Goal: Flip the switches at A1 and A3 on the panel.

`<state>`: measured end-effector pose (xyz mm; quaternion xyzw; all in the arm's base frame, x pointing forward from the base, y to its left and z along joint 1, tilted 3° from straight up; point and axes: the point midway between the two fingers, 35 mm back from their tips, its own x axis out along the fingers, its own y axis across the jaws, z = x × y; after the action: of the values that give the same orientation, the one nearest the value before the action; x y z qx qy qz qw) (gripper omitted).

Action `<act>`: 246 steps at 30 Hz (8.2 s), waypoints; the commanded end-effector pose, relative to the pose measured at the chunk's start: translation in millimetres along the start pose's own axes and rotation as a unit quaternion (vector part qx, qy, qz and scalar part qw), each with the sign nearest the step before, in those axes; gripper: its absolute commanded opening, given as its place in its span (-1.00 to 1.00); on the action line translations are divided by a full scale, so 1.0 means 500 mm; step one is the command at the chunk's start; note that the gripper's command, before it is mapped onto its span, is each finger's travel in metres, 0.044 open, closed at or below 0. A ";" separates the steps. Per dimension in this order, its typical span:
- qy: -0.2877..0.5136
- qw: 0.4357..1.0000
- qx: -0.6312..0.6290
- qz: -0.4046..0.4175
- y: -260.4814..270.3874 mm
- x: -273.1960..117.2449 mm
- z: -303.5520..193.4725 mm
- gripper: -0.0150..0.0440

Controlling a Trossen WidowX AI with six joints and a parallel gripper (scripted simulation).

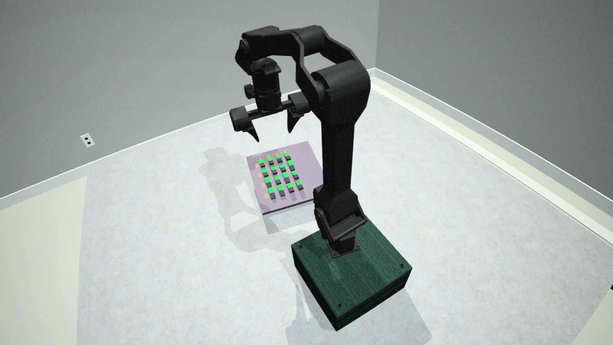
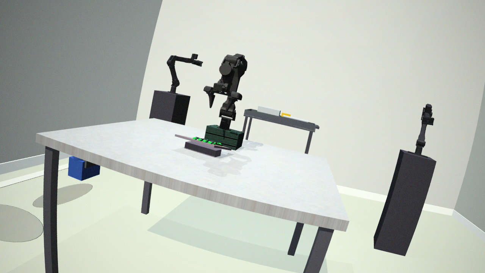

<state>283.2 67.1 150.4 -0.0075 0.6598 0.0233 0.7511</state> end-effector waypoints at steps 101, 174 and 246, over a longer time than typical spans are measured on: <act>-0.020 1.000 0.014 0.006 0.074 0.304 0.112 -0.49; -0.020 1.000 0.014 0.003 -0.038 0.274 0.109 -0.49; -0.020 1.000 0.014 0.003 -0.038 0.307 0.109 -0.49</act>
<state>357.9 54.2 6.7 0.0075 0.6440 0.0150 0.7649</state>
